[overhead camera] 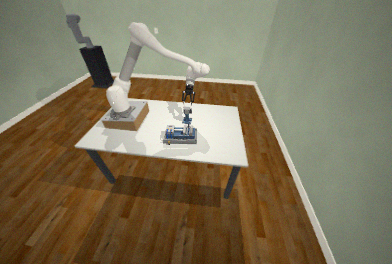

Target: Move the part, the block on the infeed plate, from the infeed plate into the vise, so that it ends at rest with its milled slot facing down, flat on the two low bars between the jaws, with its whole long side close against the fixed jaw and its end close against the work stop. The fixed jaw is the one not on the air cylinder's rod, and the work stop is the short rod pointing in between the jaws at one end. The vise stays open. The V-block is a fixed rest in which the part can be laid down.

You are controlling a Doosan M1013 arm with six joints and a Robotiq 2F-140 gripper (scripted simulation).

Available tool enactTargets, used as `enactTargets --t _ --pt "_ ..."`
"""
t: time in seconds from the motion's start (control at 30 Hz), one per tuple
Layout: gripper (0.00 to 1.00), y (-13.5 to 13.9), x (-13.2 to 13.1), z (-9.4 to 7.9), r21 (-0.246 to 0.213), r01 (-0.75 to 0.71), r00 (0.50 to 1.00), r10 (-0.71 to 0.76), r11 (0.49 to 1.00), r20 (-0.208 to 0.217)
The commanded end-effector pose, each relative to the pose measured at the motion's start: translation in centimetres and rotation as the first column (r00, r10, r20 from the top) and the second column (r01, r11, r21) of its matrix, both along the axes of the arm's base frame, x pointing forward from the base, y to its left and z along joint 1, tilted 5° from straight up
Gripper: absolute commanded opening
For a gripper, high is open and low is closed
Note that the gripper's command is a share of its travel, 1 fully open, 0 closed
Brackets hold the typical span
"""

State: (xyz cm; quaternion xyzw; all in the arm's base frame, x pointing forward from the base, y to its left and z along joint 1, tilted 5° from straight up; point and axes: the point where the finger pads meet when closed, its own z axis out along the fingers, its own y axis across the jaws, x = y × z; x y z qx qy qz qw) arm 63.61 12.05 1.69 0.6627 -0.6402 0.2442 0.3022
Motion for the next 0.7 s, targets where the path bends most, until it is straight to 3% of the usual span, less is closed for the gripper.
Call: enactTargets --t 0.0,0.67 --pt "0.0 0.11 -0.1 -0.55 -0.003 0.0 1.0 0.0 1.0 0.004" --pt "0.0 0.1 -0.14 -1.06 -0.003 0.0 1.0 0.0 1.0 0.004"
